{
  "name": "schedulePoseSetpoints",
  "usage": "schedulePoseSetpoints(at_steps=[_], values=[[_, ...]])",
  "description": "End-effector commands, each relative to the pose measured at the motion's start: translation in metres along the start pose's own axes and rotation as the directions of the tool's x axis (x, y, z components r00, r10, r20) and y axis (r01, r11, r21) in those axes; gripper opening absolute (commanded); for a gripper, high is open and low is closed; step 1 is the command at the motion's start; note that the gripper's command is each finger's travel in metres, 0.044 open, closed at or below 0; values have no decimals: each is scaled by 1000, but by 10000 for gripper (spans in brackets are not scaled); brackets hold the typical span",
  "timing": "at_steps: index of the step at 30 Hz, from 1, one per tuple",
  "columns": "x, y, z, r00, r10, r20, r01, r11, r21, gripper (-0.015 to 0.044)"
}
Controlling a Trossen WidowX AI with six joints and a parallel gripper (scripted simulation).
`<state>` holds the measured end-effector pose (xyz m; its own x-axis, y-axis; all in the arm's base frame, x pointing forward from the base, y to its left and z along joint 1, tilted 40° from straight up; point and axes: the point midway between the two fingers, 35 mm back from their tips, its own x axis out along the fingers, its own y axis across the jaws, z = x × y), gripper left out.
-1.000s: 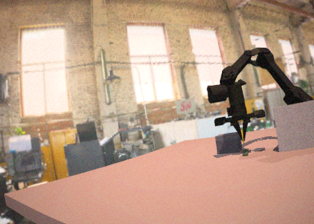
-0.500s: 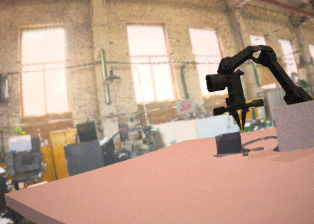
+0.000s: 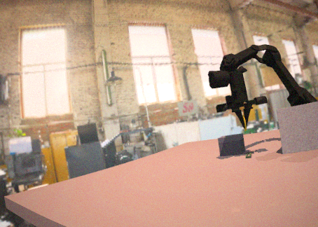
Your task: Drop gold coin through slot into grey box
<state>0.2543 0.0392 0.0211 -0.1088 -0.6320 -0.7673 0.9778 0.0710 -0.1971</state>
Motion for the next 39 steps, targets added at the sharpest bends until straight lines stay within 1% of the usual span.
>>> schedulePoseSetpoints(at_steps=[1, 6, 12, 18, 24, 32, 39], values=[[-2, 1, -1, 1000, 4, -5, -4, 989, -145, 0], [-2, 0, -1, 1000, 4, -5, -5, 950, -312, 0], [-2, 0, -2, 1000, 4, -5, -6, 866, -500, 0], [-3, 0, -3, 1000, 4, -5, -6, 745, -667, 0], [-3, -1, -3, 1000, 4, -5, -6, 593, -805, 0], [-3, -1, -4, 1000, 5, -4, -6, 374, -927, 0], [-3, -1, -4, 1000, 5, -4, -6, 369, -930, 0]])
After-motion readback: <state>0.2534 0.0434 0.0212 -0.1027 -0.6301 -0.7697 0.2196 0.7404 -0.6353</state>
